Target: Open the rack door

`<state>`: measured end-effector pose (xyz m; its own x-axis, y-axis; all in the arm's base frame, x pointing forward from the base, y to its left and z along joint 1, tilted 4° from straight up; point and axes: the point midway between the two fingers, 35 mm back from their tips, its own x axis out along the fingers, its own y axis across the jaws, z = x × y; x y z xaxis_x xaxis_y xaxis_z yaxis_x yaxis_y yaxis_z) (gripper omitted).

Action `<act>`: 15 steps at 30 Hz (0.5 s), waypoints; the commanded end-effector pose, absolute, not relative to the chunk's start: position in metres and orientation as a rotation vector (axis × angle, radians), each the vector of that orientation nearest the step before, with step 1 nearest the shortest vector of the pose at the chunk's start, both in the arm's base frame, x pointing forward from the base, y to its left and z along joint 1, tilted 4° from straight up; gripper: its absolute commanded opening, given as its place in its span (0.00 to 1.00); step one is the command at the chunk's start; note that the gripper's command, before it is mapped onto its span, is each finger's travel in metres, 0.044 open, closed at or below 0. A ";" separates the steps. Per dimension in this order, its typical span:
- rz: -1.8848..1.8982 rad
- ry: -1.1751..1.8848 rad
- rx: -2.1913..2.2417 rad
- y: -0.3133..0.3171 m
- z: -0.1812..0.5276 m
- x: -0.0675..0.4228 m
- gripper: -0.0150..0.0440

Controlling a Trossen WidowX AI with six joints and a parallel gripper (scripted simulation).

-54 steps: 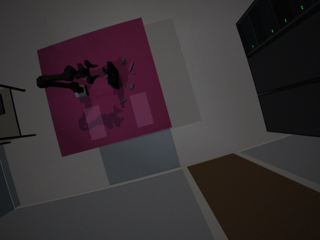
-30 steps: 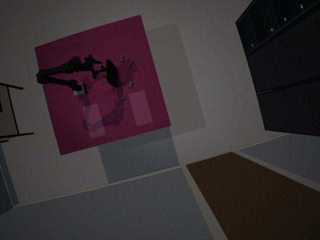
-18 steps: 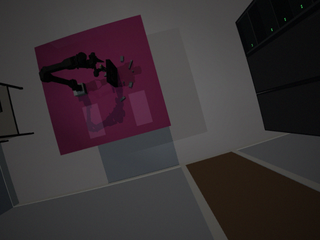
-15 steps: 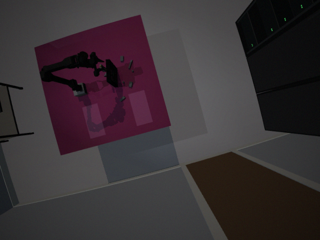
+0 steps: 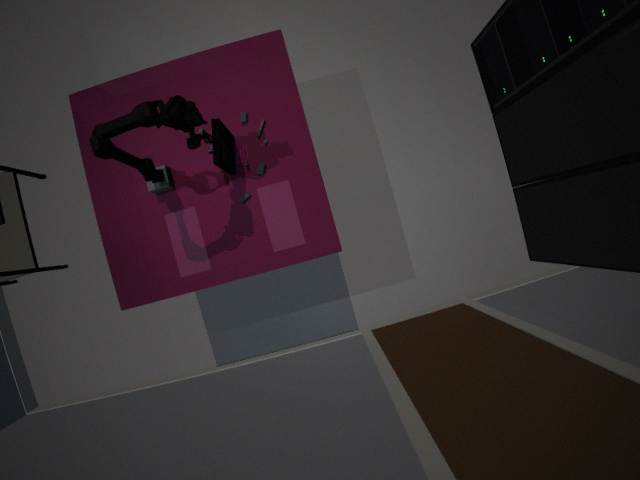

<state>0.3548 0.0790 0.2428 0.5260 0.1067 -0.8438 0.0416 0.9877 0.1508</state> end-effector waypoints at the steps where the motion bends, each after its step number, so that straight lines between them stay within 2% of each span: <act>1: 0.033 1.091 0.162 0.085 0.240 0.351 0.76; 15: -0.032 1.383 0.141 0.098 0.231 0.329 0.76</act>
